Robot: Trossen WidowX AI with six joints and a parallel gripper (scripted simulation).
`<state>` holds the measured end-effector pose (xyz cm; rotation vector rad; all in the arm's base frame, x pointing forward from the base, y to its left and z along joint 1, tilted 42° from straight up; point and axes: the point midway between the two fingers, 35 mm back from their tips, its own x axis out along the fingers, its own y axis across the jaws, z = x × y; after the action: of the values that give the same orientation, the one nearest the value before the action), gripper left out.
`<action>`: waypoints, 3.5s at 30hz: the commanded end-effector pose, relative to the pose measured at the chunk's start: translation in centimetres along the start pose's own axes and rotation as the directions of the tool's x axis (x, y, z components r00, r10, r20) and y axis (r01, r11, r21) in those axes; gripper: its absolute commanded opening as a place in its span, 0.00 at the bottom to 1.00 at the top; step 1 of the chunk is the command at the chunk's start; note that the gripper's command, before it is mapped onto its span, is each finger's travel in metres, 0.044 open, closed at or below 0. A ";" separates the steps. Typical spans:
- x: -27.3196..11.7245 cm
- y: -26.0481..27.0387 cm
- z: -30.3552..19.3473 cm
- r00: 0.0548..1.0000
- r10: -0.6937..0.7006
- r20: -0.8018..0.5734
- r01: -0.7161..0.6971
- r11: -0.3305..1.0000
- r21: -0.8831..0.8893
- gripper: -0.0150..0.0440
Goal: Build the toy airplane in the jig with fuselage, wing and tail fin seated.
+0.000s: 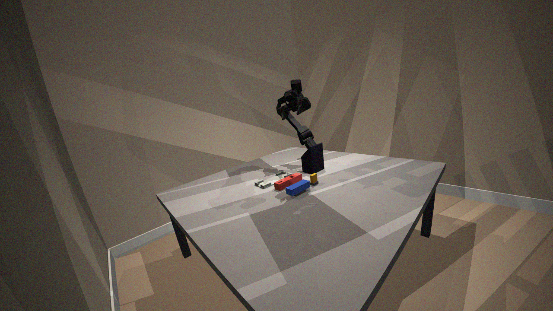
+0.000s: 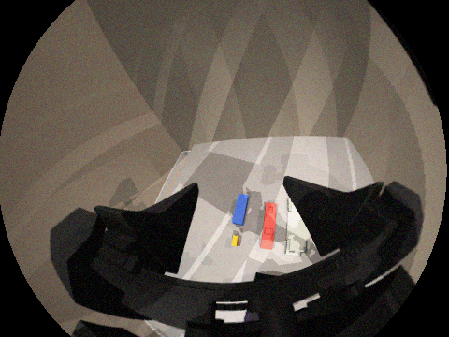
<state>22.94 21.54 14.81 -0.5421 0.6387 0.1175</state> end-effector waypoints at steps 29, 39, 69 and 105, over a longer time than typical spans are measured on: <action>15.8 -12.5 -22.7 0.492 -0.238 -0.837 0.375 0.926 -0.042 1.00; 16.7 -13.0 -24.2 0.492 -0.238 -0.837 0.375 0.926 -0.043 1.00; 18.7 -14.1 -27.9 0.491 -0.241 -0.837 0.377 0.925 -0.045 0.96; 16.9 -12.6 -23.0 0.497 -0.230 -0.837 0.370 0.928 -0.035 0.25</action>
<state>27.22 -2.86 -5.90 -0.5500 1.4839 -0.5794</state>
